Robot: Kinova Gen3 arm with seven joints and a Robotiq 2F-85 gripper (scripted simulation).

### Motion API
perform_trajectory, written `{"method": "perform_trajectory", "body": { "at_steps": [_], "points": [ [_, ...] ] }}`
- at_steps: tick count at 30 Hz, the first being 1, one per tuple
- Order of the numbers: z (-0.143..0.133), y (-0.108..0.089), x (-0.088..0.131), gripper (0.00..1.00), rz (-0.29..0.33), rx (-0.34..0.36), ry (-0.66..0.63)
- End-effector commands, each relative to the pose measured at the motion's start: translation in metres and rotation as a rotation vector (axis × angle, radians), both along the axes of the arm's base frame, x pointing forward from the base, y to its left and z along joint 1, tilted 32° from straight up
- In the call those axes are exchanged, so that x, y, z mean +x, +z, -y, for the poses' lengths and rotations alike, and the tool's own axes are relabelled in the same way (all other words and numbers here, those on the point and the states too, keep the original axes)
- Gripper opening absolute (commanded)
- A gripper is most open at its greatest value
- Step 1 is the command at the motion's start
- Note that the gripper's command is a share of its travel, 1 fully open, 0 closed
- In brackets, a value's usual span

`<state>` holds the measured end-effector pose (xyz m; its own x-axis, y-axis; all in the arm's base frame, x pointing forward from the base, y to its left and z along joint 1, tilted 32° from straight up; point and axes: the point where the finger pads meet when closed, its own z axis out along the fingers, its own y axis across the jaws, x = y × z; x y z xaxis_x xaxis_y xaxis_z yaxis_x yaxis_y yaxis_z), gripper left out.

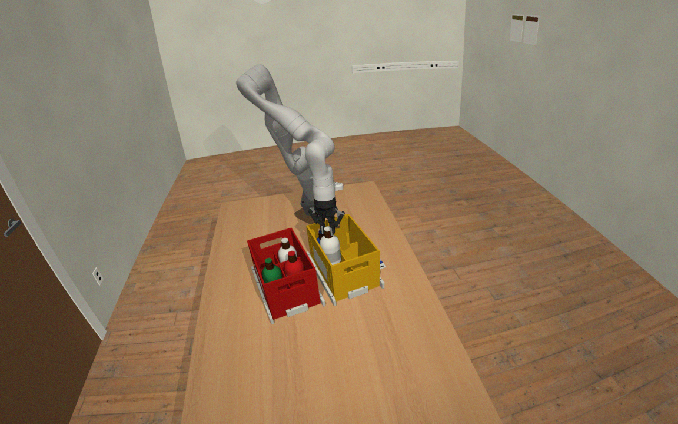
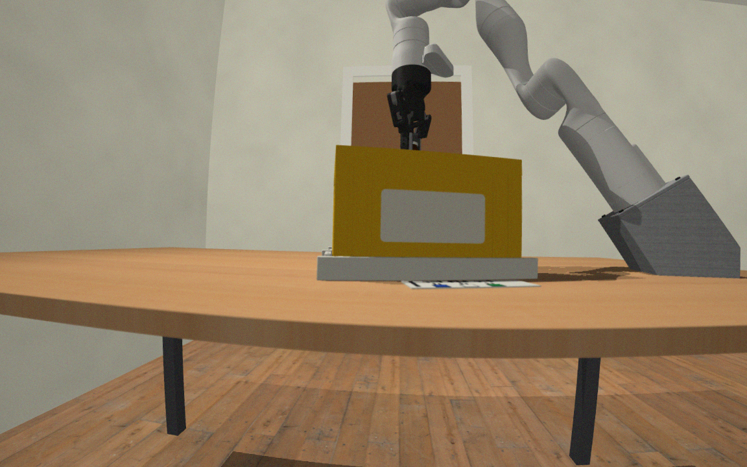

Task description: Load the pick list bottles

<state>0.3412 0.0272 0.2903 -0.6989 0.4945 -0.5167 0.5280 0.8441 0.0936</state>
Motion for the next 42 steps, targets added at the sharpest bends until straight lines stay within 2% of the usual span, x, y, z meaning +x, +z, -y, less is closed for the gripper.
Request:
{"method": "perform_trajectory", "body": {
  "at_steps": [1,42],
  "points": [
    [0.0,-0.002,0.001,0.1,0.001,0.0,0.0],
    [0.008,-0.032,0.019,0.1,0.001,0.0,0.0]
  ]
}}
